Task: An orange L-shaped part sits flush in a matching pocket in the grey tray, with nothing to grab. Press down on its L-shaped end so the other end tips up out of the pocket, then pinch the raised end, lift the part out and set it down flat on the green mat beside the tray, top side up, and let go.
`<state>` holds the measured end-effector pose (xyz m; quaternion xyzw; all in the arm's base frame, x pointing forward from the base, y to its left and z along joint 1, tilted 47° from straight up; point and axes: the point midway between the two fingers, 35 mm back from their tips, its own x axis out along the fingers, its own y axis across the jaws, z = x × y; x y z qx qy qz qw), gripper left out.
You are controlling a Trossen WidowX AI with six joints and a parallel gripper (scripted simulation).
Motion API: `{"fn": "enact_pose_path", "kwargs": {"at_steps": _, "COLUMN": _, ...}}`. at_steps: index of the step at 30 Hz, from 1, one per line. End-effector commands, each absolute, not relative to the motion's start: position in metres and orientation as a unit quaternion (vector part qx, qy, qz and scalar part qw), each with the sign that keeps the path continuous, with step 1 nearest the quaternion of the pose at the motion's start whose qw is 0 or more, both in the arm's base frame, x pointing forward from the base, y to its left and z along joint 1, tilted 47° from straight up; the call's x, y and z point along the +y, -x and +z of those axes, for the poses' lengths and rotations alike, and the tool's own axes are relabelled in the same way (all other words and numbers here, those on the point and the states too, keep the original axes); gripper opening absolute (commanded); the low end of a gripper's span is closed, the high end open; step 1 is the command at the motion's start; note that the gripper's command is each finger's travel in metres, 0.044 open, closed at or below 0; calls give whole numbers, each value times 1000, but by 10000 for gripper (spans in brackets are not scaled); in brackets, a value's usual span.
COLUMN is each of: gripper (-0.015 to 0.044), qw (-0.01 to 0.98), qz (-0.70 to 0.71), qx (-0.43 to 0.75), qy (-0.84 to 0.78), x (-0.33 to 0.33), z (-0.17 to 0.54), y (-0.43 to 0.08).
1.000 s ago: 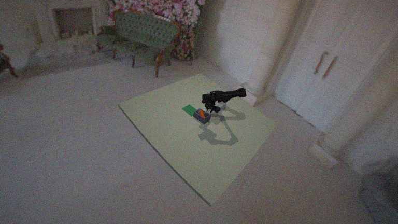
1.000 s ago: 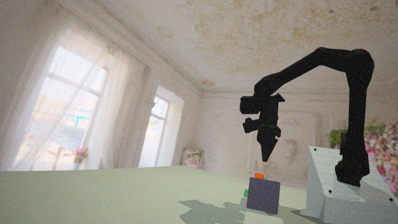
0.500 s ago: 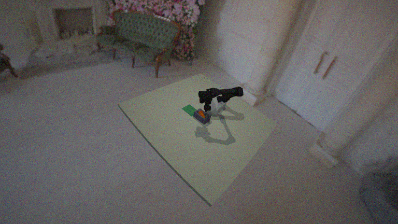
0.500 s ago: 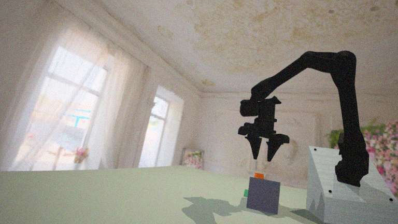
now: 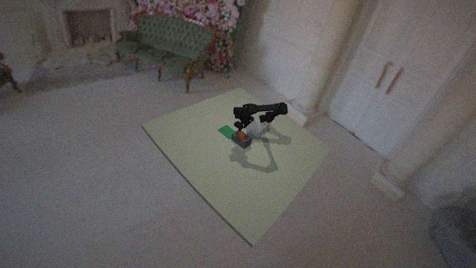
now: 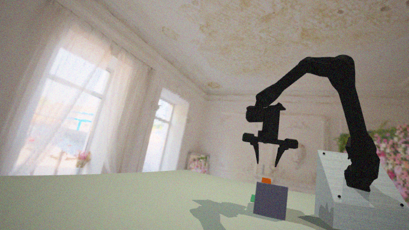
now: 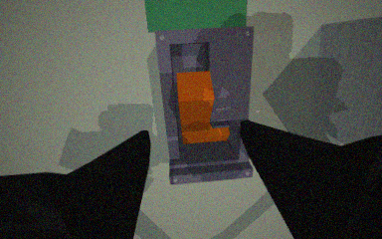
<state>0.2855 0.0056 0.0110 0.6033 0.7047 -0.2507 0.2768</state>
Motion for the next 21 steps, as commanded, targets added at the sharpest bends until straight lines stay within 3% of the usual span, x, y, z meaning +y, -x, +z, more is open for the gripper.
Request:
{"fn": "enact_pose_path", "kwargs": {"at_steps": 1, "gripper": 280, "qw": 267, "qz": -255, "qx": 708, "qy": -602, "x": 19, "z": -1, "y": -281}}
{"fn": "enact_pose_path", "kwargs": {"at_steps": 21, "gripper": 280, "qw": 267, "qz": -255, "qx": 708, "qy": -603, "x": 41, "z": -23, "y": -277}}
